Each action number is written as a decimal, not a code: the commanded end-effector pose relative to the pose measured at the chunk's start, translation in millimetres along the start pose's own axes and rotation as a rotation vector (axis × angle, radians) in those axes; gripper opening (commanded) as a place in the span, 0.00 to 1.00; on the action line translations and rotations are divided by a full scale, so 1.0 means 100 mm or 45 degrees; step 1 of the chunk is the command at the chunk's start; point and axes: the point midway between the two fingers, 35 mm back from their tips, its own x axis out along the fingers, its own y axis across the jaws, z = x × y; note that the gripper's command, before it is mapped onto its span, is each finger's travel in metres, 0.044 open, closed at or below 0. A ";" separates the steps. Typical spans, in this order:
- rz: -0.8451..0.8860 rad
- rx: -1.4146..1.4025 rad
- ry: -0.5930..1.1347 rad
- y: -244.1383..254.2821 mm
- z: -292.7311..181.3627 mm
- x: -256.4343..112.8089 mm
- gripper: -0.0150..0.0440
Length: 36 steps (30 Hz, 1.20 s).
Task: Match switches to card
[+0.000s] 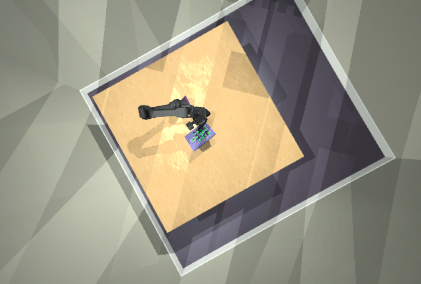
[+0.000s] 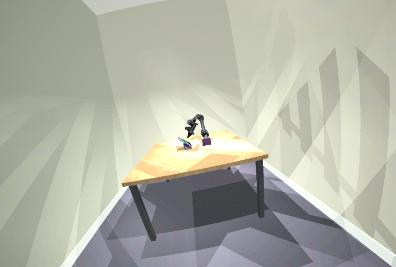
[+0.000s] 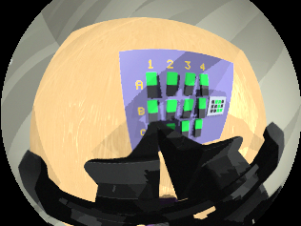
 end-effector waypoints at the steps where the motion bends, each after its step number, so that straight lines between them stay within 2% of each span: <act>1: -0.004 0.013 -0.017 -0.03 0.00 -0.15 0.25; 8: -0.006 0.012 -0.016 -0.31 0.00 -0.15 0.25; 11: -0.006 0.012 -0.014 -0.31 0.00 -0.13 0.25; 16: -0.007 0.013 0.015 -0.32 0.02 0.20 0.25; 36: -0.008 0.013 0.015 -0.32 0.02 0.38 0.25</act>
